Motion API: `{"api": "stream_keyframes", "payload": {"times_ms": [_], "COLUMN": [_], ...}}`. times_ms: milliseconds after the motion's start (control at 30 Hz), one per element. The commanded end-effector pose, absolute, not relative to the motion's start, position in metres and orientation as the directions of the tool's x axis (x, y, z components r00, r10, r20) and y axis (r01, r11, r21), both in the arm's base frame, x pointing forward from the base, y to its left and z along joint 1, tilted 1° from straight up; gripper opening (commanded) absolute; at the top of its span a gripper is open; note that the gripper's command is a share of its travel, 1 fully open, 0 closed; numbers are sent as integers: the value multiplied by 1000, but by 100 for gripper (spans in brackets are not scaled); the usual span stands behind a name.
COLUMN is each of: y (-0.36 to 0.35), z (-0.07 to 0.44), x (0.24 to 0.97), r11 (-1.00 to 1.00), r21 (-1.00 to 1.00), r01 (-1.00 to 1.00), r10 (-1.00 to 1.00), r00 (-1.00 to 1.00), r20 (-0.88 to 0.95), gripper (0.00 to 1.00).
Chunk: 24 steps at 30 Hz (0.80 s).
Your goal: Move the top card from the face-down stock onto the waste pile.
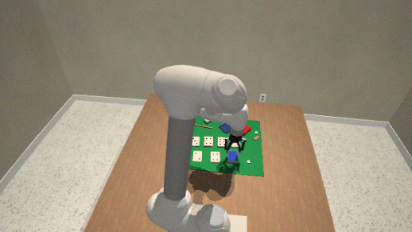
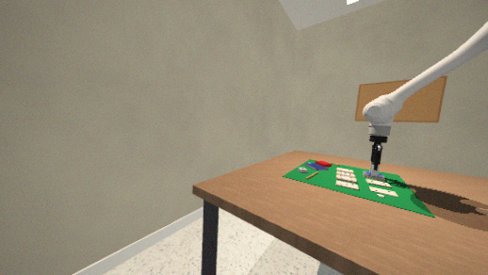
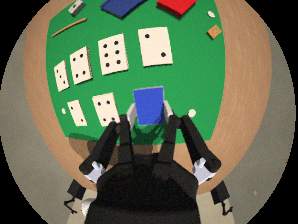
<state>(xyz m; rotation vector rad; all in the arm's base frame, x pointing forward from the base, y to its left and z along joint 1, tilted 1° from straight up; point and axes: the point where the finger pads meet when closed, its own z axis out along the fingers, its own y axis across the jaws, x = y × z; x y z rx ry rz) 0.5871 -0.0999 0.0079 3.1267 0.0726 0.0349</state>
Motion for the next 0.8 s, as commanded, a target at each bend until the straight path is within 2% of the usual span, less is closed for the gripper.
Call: {"api": "stream_keyframes", "payload": {"times_ms": [0,367,767], "y": [-98,-97,-97], "z": [18,40,42], "x": [585,585,585], "r11": [-998,-998,-998], "r21": [18,18,18], "r01": [53,53,53], "r10": [53,53,53], "r00": [998,998,998], "r20": [18,18,18], "gripper": [43,43,43]}}
